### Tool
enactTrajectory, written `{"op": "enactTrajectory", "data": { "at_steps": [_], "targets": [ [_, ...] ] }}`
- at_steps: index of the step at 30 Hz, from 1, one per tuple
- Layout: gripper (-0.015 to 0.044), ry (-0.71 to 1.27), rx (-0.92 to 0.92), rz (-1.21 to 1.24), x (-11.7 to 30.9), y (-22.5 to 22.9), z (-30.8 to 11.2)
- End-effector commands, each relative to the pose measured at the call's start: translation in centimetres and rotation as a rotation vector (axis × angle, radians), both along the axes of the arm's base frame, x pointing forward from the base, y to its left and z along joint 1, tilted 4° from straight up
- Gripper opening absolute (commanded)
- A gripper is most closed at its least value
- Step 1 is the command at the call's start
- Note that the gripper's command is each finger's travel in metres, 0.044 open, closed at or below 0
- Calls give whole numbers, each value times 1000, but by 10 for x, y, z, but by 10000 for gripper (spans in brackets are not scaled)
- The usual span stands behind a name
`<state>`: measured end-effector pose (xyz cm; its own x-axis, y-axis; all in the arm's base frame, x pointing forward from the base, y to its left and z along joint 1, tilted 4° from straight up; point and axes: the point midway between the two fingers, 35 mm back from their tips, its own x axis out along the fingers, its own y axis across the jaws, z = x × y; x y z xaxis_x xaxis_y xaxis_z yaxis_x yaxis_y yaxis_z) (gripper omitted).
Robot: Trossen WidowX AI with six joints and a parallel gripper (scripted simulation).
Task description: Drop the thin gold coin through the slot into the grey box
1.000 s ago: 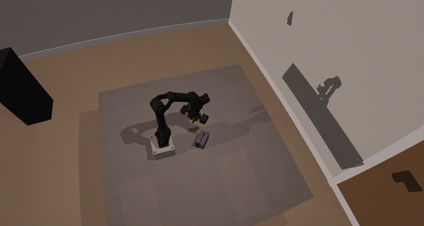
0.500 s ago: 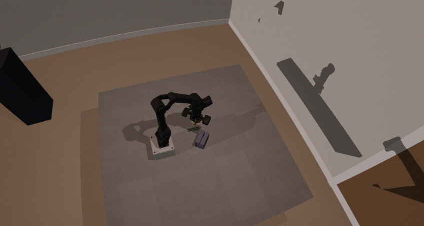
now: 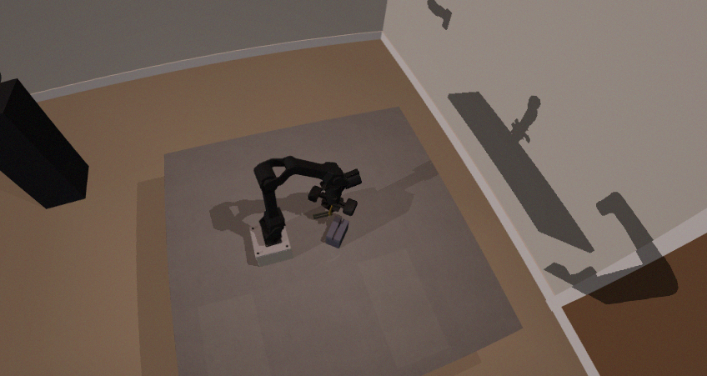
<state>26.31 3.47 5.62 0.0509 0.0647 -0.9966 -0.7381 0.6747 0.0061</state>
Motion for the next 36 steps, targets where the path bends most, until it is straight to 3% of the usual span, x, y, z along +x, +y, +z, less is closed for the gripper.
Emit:
{"op": "enactTrajectory", "data": {
  "at_steps": [1, 23, 36],
  "targets": [
    [0, 2, 2, 3, 1, -8, -1],
    [0, 1, -2, 5, 3, -66, -4],
    [0, 1, -5, 0, 2, -65, -4]
  ]
}}
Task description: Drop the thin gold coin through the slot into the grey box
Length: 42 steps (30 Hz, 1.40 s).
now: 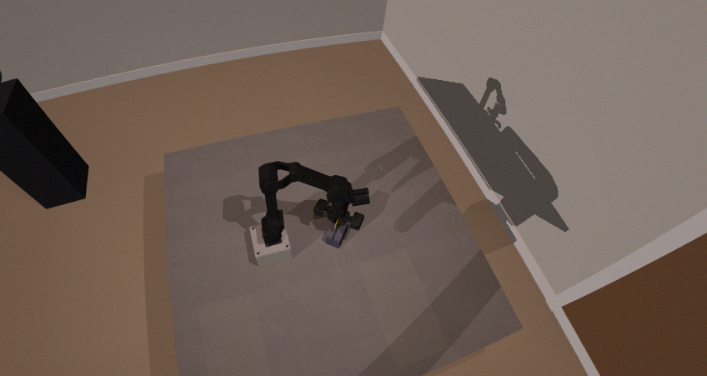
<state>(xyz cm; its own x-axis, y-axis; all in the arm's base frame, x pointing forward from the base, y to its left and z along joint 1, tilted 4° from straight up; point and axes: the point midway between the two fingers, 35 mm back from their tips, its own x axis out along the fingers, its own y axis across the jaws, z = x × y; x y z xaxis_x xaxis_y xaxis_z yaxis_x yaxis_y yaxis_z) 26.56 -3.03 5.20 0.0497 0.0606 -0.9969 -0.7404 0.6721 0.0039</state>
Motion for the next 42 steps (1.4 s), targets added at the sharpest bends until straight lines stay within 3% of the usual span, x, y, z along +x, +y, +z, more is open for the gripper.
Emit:
{"op": "enactTrajectory", "data": {
  "at_steps": [1, 42],
  "targets": [
    [0, 0, -1, -3, 0, -1, 0],
    [0, 0, 0, -3, -1, -1, -13]
  ]
}}
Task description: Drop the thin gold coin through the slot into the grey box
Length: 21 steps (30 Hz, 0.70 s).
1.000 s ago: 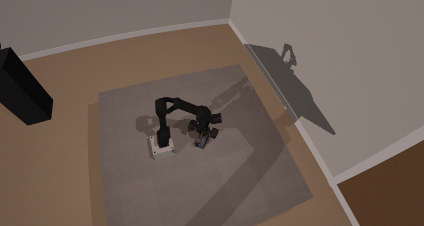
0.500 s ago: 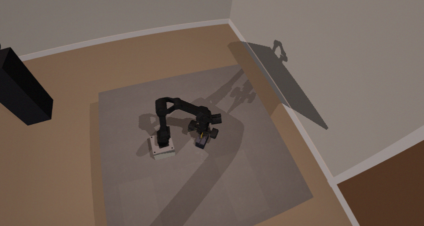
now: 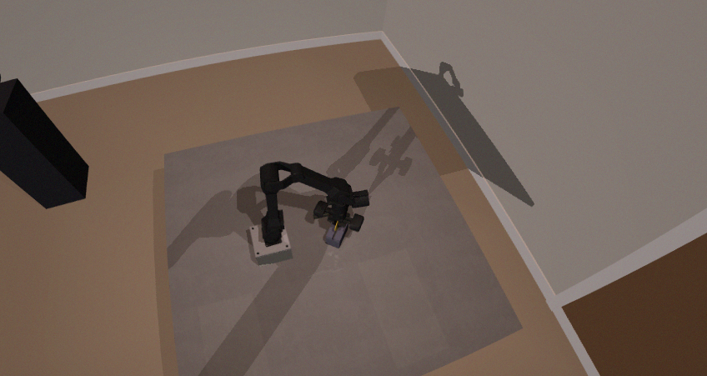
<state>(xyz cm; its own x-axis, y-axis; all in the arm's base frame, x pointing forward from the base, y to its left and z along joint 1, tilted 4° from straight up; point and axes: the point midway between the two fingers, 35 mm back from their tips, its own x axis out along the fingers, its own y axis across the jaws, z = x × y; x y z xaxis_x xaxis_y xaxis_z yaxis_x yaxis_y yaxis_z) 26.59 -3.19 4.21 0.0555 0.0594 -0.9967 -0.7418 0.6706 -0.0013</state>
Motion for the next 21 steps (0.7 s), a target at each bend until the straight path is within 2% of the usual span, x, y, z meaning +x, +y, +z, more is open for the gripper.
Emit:
{"op": "enactTrajectory", "data": {
  "at_steps": [1, 16, 21],
  "targets": [
    [0, 6, 1, -5, -1, 0, -3],
    [0, 6, 1, -5, -2, 1, -10],
    [131, 0, 0, -1, 0, 0, -7]
  ]
}}
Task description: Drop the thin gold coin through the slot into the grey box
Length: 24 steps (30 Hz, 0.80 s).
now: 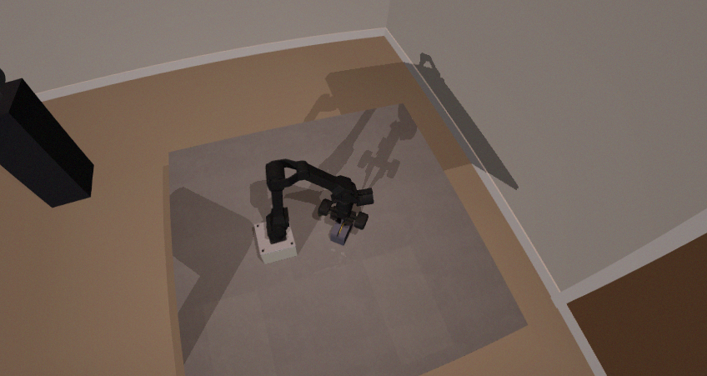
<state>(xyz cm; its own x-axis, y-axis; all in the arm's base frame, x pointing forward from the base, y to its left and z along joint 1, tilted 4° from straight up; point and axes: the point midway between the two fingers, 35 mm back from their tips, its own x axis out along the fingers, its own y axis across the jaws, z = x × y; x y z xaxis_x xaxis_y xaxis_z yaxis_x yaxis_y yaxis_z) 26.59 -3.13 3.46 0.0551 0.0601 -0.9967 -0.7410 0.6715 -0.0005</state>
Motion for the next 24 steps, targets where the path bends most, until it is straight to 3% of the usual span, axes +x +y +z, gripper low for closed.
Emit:
{"op": "enactTrajectory", "data": {
  "at_steps": [1, 10, 20, 24],
  "targets": [
    [157, -1, -1, 0, 0, 0, 0],
    [161, -1, -1, 0, 0, 0, 0],
    [423, 4, 0, -2, -4, -2, 40],
    [440, 8, 1, -3, -9, -3, 63]
  ]
}}
